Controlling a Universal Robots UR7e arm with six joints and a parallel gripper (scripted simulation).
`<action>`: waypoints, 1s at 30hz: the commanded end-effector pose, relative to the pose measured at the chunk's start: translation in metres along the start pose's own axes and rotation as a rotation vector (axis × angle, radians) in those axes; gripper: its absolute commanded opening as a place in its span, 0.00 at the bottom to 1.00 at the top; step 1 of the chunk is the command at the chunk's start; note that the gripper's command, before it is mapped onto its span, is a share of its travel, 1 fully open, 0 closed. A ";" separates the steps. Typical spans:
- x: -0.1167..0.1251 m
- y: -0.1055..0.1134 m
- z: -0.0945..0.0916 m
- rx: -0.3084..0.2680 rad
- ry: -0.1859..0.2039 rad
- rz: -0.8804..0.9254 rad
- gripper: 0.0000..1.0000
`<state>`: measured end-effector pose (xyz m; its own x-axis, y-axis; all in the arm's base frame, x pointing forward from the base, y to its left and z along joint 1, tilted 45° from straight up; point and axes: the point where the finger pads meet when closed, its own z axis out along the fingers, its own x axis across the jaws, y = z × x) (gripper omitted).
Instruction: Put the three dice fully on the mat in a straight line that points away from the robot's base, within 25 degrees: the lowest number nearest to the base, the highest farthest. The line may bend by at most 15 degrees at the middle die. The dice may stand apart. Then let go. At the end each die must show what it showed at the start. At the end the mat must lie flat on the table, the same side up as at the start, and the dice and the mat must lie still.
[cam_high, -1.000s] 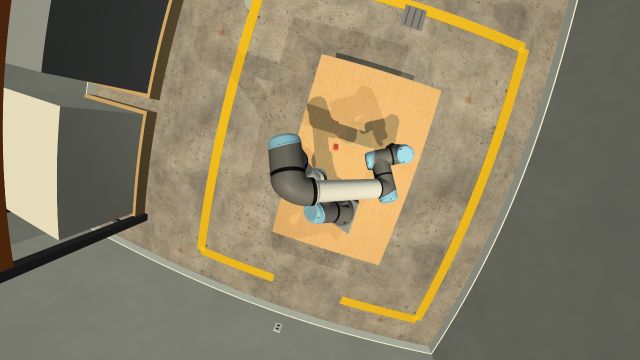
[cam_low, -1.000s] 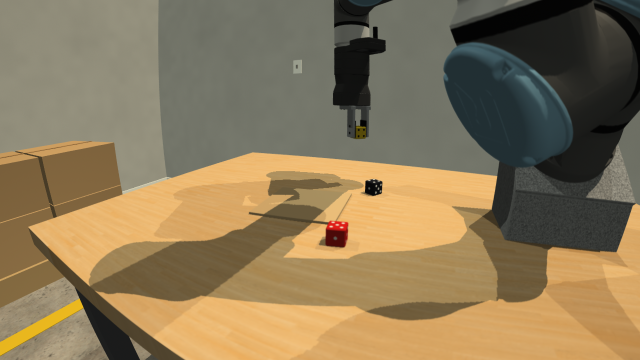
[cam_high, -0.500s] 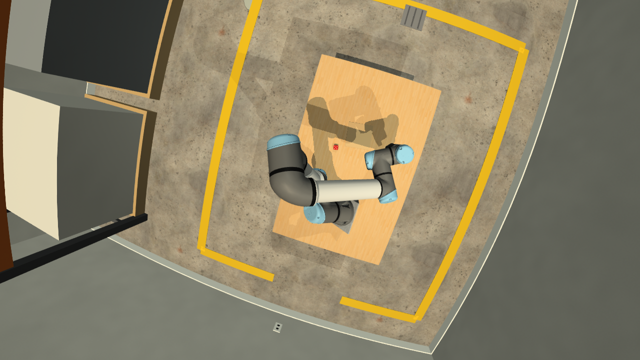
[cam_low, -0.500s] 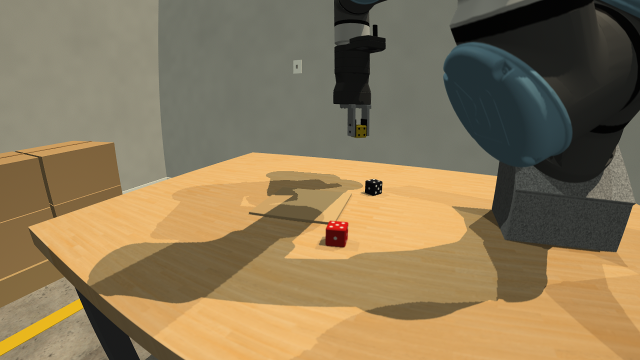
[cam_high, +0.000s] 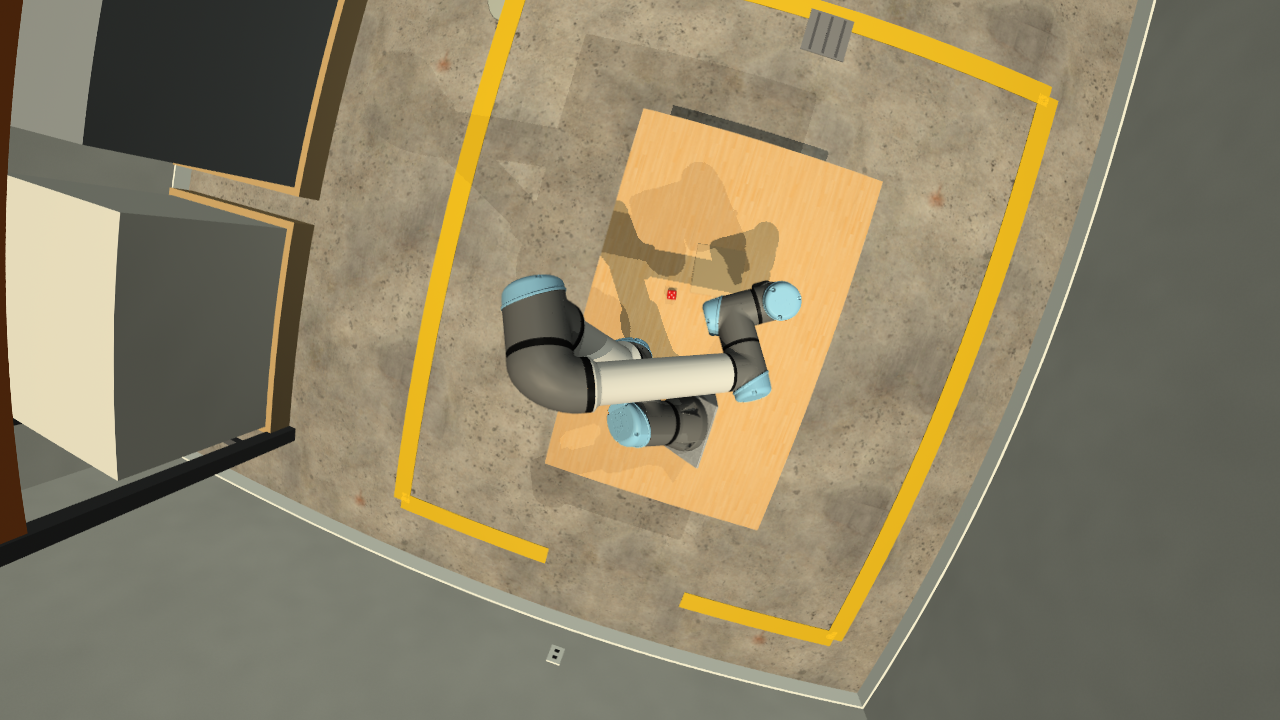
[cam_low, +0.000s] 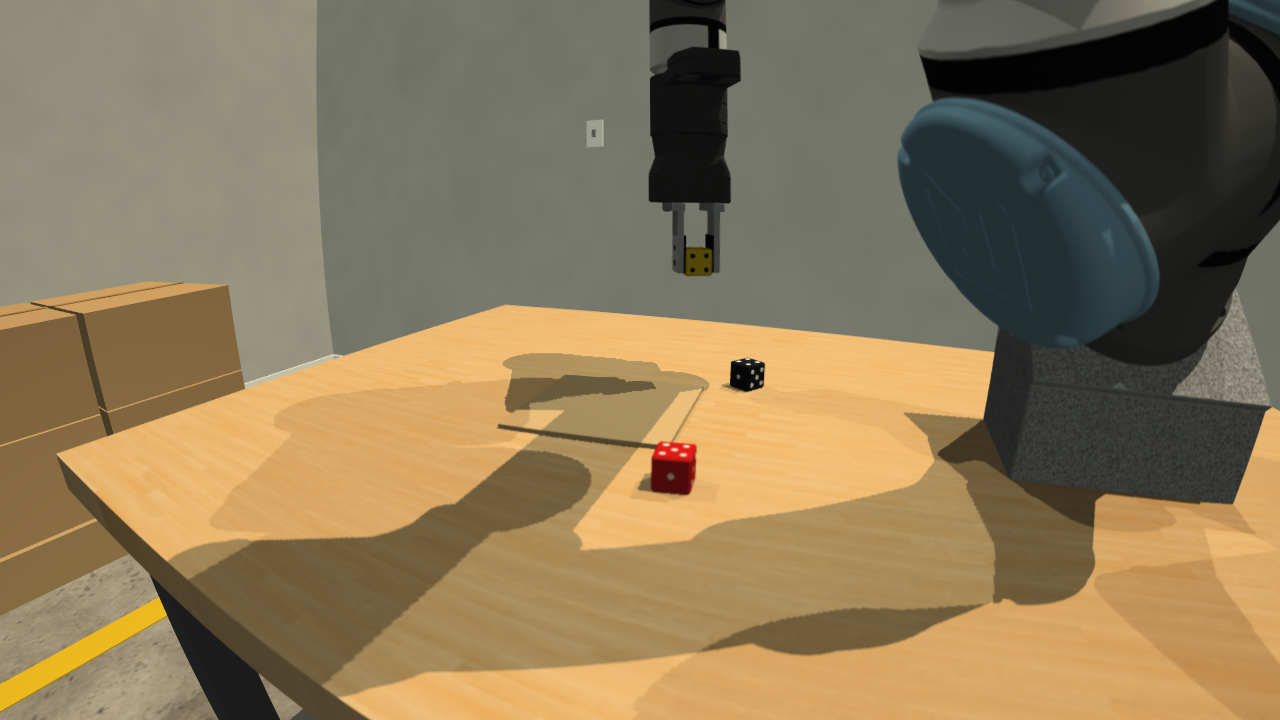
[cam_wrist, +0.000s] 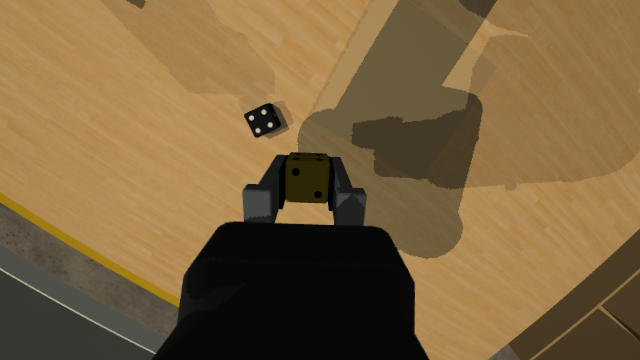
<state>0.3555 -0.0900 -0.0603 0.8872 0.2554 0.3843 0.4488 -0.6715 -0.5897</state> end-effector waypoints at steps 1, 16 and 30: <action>0.015 -0.024 0.000 0.005 0.002 0.153 0.49; 0.044 -0.073 0.002 0.007 0.001 0.454 0.49; 0.048 -0.080 0.002 0.005 0.002 0.506 0.49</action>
<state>0.3598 -0.0175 0.0028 0.9943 -0.0946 0.0491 -0.0315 -0.7007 -0.7128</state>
